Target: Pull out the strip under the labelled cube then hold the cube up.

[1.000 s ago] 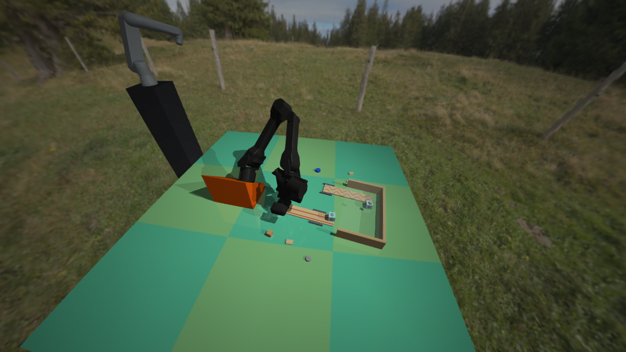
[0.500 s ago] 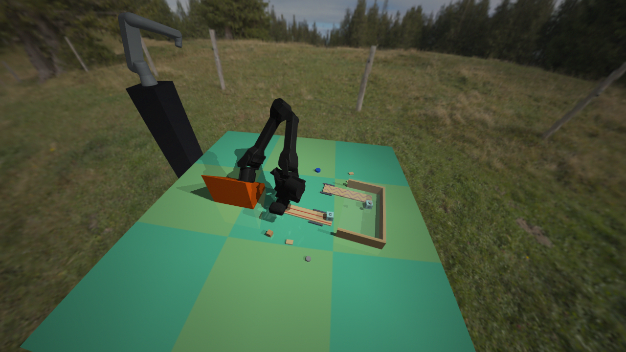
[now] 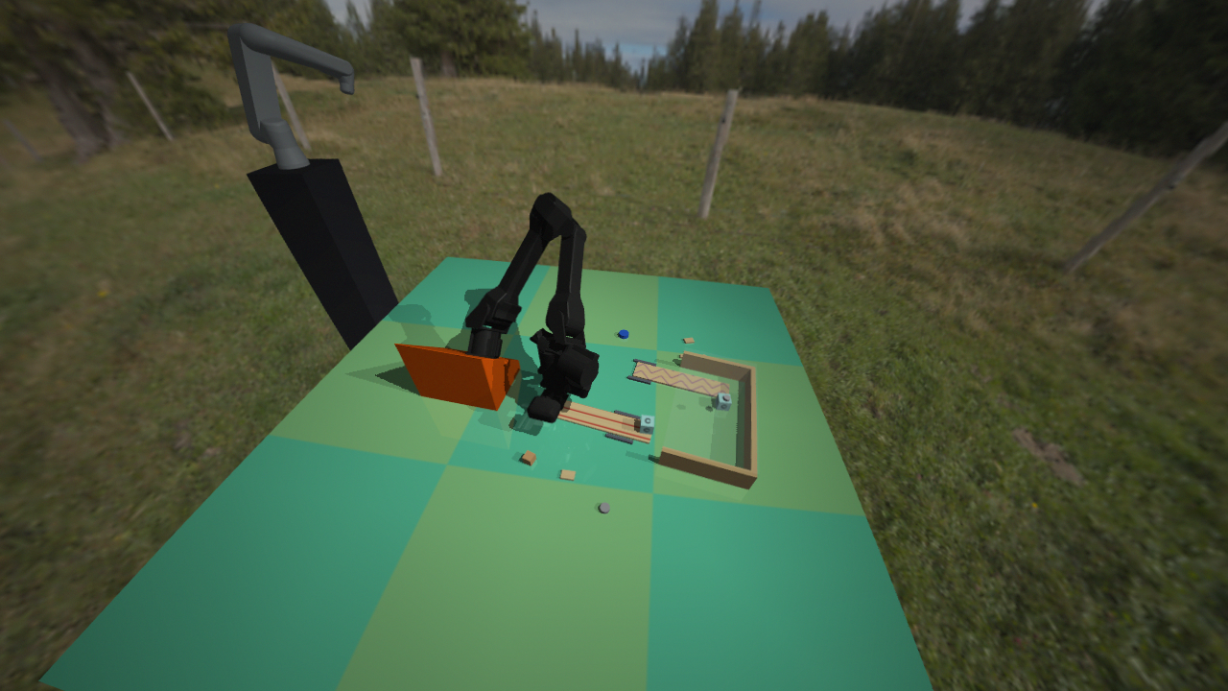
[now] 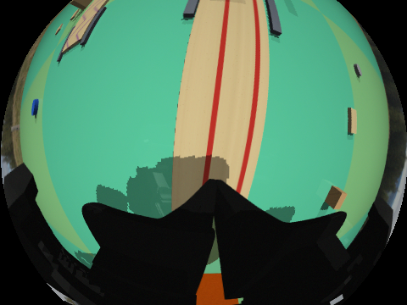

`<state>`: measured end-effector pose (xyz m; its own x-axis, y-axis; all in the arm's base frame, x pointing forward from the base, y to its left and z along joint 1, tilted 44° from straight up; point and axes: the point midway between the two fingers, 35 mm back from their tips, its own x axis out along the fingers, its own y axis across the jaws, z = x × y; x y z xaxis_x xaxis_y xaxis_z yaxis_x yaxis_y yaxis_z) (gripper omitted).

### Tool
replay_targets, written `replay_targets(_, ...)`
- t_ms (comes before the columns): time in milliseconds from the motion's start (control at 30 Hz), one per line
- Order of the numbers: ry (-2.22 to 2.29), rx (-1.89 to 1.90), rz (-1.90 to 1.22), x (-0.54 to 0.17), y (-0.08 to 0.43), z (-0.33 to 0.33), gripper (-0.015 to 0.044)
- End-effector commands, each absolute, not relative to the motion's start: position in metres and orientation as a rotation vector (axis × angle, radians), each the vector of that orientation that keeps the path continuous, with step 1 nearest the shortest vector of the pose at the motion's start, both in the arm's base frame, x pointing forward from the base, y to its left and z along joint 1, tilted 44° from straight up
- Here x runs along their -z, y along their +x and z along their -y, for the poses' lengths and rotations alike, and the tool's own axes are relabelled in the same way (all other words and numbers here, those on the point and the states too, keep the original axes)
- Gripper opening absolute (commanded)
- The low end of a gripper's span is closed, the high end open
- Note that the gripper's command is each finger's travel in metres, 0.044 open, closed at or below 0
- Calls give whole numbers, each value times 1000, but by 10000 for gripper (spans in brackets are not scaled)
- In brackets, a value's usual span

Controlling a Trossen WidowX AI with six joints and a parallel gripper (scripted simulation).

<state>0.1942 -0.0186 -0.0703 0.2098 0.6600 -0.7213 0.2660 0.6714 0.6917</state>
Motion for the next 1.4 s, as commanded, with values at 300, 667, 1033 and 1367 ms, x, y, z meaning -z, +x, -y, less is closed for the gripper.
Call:
replay_targets(300,853,-333,-1405,72,186,12,0)
replay_targets(667,834,-344,-1399,40,190,48,26)
replay_targets(1033,714,-440,-1355,41,235,66,315)
replay_targets(1367,713,-440,-1353,39,269,81,440)
